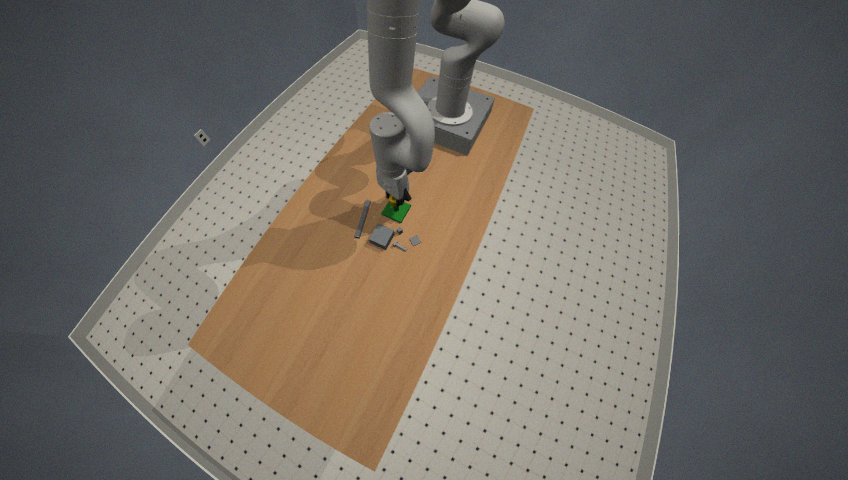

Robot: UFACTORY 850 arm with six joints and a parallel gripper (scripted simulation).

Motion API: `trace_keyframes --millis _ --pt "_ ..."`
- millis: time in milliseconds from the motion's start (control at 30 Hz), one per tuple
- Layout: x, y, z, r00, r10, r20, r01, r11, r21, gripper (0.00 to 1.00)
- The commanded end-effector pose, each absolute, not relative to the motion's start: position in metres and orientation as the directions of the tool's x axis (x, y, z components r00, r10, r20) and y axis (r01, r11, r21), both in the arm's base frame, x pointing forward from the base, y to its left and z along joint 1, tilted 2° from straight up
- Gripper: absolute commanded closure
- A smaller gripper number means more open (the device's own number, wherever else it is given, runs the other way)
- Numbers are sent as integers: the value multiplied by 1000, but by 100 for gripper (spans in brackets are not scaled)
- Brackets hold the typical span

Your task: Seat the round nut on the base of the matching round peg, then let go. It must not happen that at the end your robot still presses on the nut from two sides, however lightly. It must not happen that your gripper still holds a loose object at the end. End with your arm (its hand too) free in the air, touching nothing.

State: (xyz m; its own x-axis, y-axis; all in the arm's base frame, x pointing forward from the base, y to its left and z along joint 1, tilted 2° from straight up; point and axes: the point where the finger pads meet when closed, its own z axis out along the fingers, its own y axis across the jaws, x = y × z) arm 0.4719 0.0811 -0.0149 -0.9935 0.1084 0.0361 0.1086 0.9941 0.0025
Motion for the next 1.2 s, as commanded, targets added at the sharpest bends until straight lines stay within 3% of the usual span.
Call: trace_keyframes --millis 0,1167 --pt "473 81 -18 -994 108 34 109 994 3 100" --pt "469 81 -62 -994 109 34 109 994 0 100"
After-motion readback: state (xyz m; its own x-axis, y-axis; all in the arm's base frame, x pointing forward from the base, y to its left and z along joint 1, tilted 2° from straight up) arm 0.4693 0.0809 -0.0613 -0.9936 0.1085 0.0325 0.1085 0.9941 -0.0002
